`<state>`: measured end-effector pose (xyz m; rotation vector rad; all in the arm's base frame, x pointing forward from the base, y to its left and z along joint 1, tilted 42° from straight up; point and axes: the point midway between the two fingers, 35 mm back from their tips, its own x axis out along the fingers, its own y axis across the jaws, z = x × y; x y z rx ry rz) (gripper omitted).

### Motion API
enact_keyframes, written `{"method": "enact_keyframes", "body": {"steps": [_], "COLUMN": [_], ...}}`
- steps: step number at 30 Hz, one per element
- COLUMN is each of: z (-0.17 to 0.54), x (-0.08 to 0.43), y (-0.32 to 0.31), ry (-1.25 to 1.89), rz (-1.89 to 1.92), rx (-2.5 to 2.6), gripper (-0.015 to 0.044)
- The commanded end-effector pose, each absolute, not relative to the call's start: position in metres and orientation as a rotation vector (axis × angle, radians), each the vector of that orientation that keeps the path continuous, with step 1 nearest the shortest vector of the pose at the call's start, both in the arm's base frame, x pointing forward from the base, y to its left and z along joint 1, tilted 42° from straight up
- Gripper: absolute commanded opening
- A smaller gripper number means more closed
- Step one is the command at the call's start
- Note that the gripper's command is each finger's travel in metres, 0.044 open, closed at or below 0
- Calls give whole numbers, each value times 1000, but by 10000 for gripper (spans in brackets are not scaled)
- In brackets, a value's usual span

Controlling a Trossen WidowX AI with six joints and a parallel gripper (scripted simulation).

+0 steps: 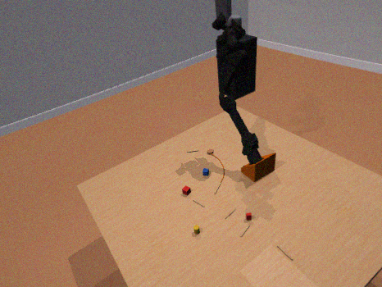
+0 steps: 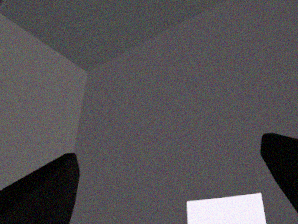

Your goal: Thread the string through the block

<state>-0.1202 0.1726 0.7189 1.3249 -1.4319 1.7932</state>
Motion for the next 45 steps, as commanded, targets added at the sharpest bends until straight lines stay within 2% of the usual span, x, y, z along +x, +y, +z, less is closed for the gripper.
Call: {"method": "enact_keyframes", "body": {"steps": [1,4,12,19,25,34,45], "z": [719,719,705,673,633,563,453], "x": [-120,-117,-67,4,78,192,321], "y": [173,180,262,327,359,360,298], "ry": [-1432,-1417,-1238,-1057,-899,-677,-311], "rz": [1793,1784,1633,1444,1266,984,625], "rx": [1325,1294,940,613,356,0,-420], "gripper": [426,440,440,440,440,440,440]}}
